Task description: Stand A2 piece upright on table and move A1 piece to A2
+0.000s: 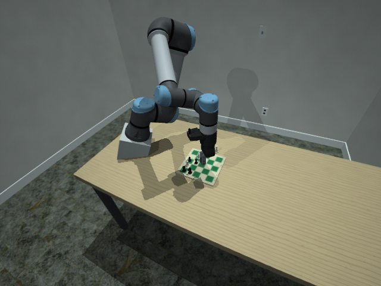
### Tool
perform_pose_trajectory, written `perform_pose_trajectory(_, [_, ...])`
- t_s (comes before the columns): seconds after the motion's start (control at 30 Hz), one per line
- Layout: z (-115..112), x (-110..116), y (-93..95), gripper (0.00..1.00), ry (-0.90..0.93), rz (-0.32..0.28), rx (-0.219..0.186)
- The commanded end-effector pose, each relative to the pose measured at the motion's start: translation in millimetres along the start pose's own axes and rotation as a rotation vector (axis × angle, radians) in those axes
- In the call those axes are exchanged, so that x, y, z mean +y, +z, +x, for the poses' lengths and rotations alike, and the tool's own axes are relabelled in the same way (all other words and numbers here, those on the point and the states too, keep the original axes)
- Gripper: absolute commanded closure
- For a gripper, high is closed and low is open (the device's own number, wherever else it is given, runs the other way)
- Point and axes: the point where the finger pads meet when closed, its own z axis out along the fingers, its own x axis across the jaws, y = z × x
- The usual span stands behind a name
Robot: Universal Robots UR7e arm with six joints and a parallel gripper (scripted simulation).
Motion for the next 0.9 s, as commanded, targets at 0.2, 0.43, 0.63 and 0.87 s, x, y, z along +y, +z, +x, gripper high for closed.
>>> perform_pose_trajectory(0.2, [-0.2,-0.1,20.5,1.00,-0.001,-0.001,-0.001])
perform_pose_trajectory(0.43, [-0.2,-0.2,44.1,1.00,-0.001,-0.001,-0.001])
perform_pose_trajectory(0.63, [-0.2,-0.3,72.7,1.00,-0.001,-0.001,-0.001])
perform_pose_trajectory(0.87, [-0.2,-0.3,92.1,1.00,-0.001,-0.001,-0.001])
